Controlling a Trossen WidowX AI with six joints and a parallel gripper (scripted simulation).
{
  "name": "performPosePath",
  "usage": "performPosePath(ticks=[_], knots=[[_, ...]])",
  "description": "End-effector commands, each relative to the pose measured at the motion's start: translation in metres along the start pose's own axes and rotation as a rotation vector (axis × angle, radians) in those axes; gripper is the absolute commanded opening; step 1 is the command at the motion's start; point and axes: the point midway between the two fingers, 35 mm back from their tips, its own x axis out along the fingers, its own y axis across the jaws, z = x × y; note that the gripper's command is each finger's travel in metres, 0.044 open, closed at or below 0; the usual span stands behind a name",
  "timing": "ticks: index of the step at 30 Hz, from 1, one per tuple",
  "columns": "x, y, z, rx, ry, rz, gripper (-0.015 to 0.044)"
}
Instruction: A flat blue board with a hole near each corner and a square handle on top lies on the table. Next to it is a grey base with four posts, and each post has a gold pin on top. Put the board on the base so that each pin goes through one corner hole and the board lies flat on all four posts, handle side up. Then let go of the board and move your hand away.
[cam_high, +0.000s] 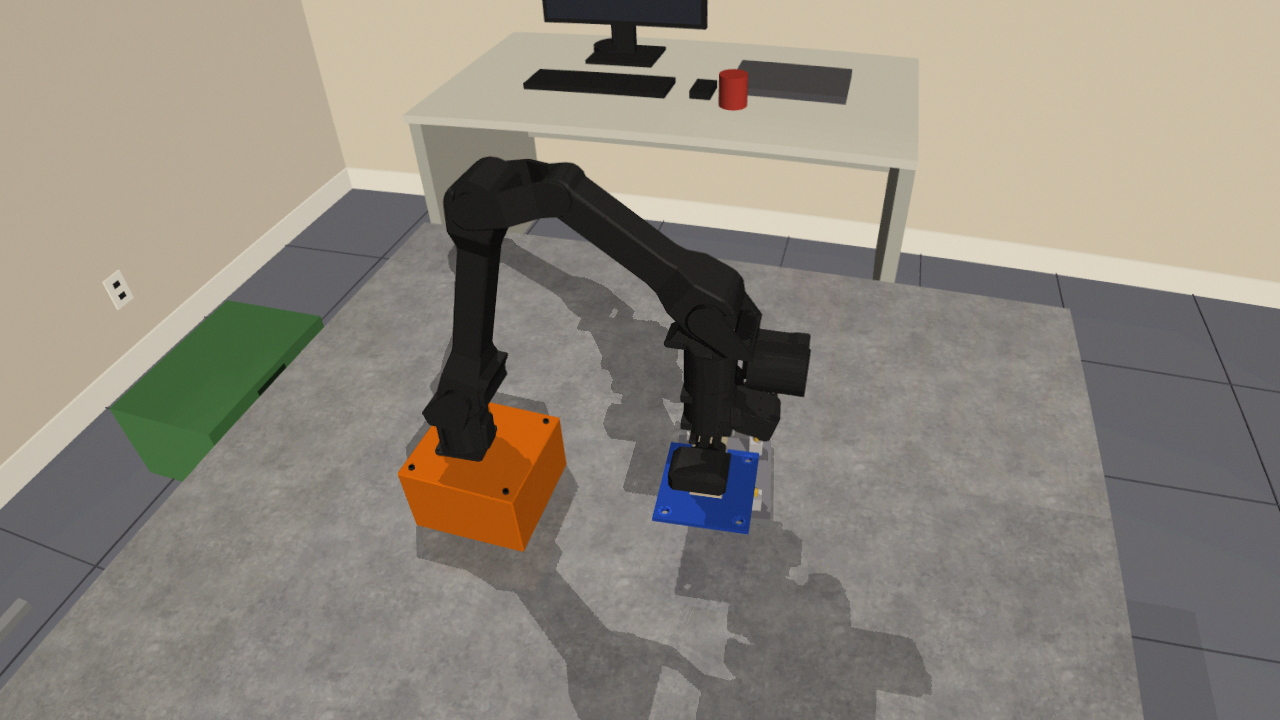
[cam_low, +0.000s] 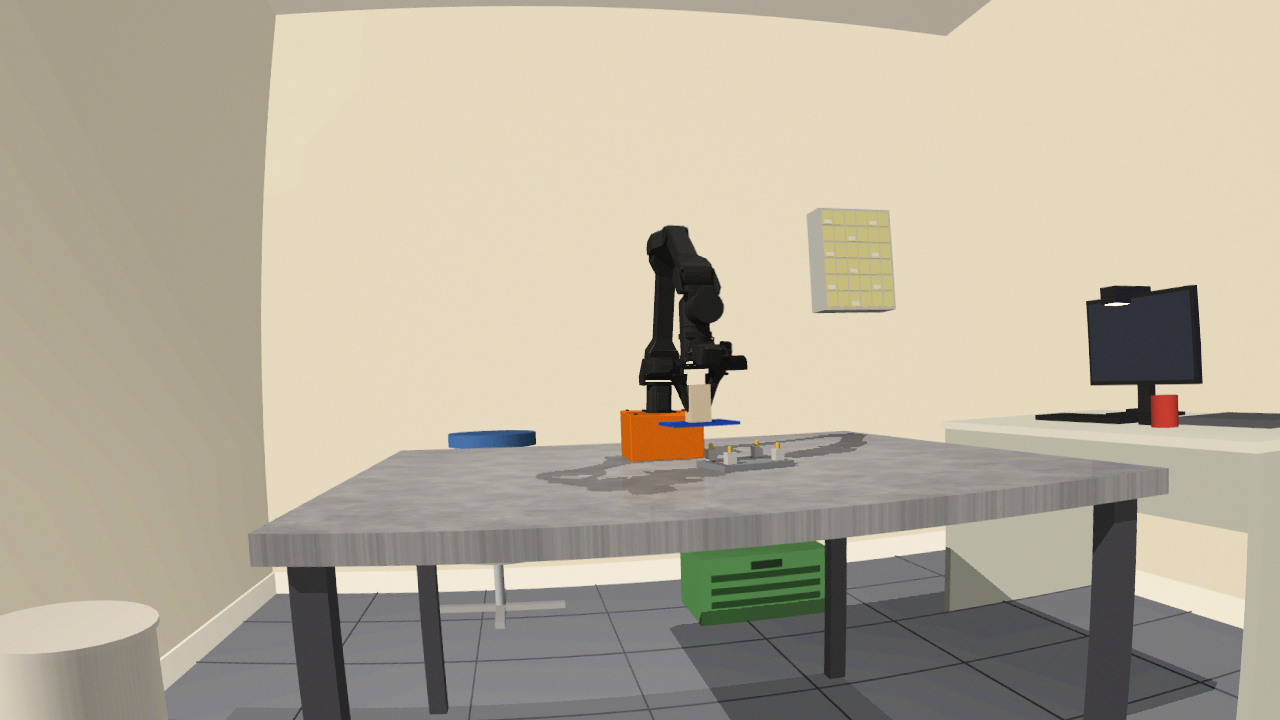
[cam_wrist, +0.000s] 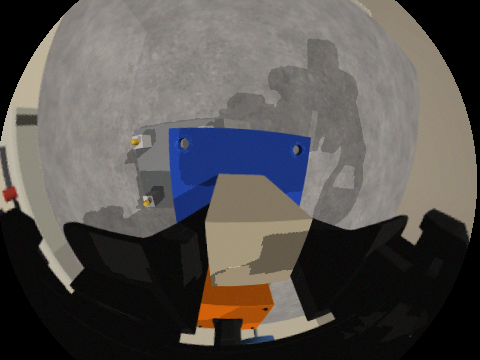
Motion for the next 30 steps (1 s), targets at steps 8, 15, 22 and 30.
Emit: performPosePath(ticks=[8,15,22,30], knots=[[-0.002,0.026,0.007,-0.023,-0.004,-0.002,0.0000],[-0.002,0.044,0.009,-0.041,-0.003,0.000,0.0000],[-0.002,0.062,0.010,-0.058,-0.003,0.002,0.0000],[-0.003,0.083,0.009,-0.078,-0.003,0.004,0.0000]])
